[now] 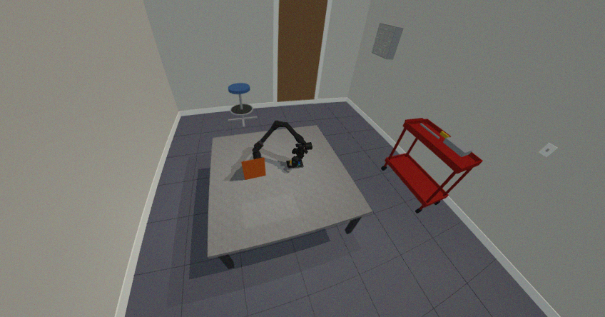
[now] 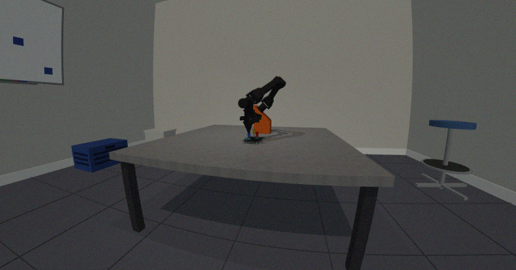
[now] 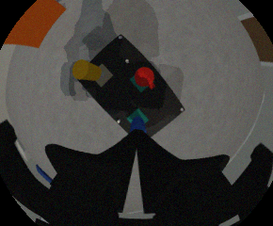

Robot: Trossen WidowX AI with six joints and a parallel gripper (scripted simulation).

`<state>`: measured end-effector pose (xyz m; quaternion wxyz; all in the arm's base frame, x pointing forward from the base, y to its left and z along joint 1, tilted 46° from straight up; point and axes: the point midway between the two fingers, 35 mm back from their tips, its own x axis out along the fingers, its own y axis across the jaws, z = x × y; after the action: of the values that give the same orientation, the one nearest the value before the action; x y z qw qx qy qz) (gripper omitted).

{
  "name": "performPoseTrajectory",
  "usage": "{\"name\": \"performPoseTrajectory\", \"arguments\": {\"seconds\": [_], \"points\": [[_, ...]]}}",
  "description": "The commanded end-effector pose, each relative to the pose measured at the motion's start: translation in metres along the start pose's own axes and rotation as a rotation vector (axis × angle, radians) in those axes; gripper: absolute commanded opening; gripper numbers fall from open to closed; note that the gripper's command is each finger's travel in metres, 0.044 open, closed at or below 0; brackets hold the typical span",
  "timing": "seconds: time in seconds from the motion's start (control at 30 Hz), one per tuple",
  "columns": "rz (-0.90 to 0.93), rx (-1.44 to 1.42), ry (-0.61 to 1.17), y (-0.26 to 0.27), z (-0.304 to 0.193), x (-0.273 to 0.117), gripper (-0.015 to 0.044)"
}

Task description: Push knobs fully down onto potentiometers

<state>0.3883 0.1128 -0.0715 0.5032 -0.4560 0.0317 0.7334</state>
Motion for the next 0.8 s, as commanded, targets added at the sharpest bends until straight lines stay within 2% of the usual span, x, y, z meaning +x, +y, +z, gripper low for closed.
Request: {"name": "performPoseTrajectory", "arguments": {"seconds": [0.0, 0.67, 0.77], "points": [[0.002, -0.013, -0.004, -0.002, 0.001, 0.007, 0.0], [0.003, -0.013, -0.003, -0.002, 0.001, -0.019, 0.0], [0.005, -0.005, -0.009, 0.0, 0.001, -0.013, 0.0079]]}}
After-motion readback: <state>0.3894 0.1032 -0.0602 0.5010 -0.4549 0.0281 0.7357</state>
